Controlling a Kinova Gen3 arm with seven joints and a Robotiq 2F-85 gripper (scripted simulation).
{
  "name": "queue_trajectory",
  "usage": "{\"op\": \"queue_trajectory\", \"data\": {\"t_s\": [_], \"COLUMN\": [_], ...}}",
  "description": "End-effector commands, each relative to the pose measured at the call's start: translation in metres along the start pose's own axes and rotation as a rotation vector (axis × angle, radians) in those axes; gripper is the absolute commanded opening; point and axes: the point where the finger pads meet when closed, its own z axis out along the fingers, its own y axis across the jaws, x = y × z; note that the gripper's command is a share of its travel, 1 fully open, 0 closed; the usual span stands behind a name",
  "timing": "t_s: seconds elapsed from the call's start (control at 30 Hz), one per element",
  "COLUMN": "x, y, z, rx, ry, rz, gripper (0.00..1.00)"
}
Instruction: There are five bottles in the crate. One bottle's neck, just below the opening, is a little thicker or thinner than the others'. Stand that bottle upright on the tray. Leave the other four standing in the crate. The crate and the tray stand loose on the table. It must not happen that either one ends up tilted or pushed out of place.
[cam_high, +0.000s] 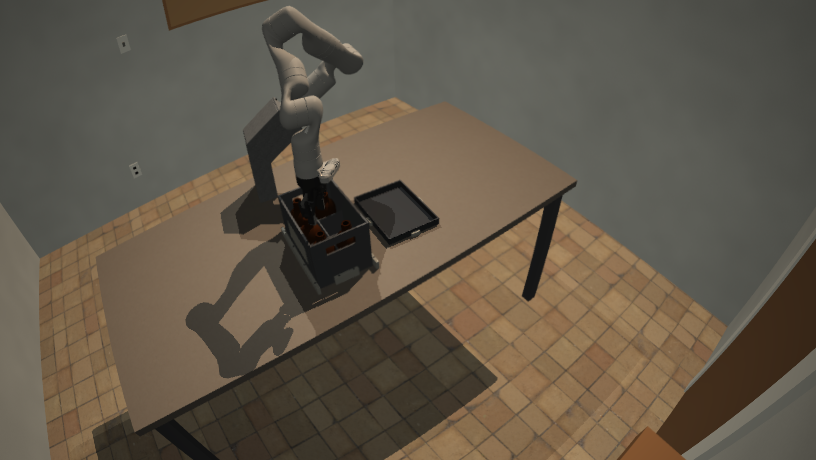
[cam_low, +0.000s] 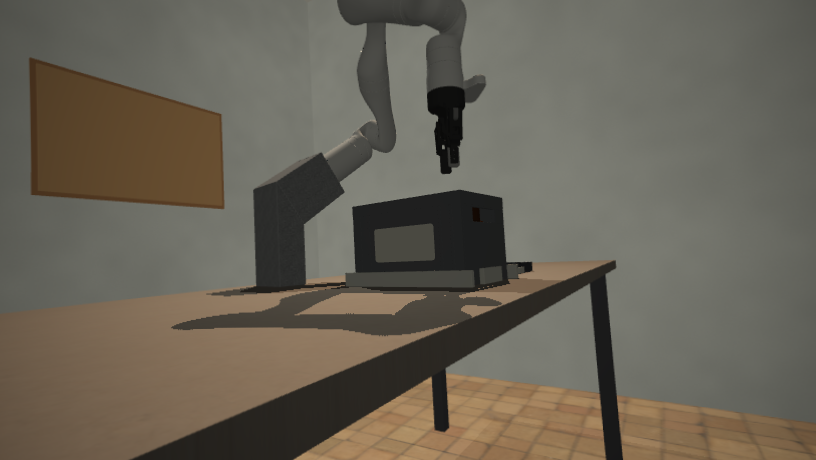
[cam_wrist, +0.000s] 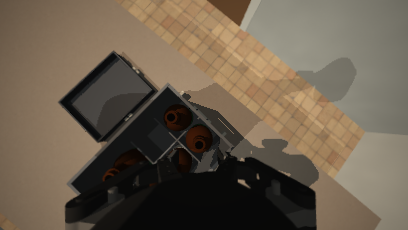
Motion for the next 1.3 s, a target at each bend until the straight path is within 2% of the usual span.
{"op": "queue_trajectory", "data": {"t_s": [0.0,0.1,0.13,1.27], "x": [0.0000,0.0000,0.0000,0.0007], "y": [0.0015,0.0015,0.0015,0.0010], "z": [-0.0039,-0.0041,-0.0041,-0.0041], "rx": [-0.006,-0.006,-0.006,-0.006], "ry": [0.001,0.001,0.001,0.001], "rz": [0.001,0.001,0.001,0.001], "gripper": [0.64,0.64,0.00,0.00]}}
